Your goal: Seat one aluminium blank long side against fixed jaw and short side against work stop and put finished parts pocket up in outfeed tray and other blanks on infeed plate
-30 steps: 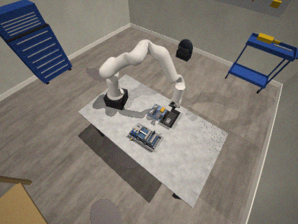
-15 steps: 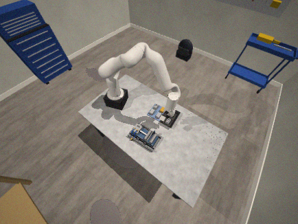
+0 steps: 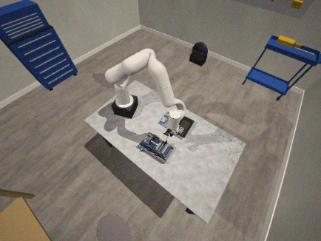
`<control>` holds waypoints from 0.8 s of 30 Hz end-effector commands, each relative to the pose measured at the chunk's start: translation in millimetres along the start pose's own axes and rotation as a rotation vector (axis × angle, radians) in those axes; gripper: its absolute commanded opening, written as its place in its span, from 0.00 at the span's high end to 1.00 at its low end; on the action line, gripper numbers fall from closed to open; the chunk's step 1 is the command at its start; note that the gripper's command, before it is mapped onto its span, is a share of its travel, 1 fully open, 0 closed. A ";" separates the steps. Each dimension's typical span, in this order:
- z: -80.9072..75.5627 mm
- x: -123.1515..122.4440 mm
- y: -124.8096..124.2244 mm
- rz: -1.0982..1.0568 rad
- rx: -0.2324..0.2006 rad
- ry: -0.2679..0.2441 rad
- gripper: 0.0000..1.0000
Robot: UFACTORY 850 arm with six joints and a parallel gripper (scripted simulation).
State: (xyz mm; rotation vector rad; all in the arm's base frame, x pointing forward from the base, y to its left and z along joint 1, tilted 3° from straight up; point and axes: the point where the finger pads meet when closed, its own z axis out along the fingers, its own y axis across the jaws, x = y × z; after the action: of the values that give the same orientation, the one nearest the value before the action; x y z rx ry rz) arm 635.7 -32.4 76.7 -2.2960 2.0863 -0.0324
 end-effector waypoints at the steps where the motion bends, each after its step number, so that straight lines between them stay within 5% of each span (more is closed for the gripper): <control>1: -1.4 40.0 11.5 -0.001 0.004 -0.004 1.00; 6: -1.6 75.4 26.4 0.000 0.005 -0.004 1.00; 24: -1.6 75.6 26.5 0.000 0.005 -0.004 1.00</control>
State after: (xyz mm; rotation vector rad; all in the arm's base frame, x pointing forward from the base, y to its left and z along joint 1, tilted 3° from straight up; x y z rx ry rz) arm 615.6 -110.0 75.3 -2.2931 2.0824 -0.0302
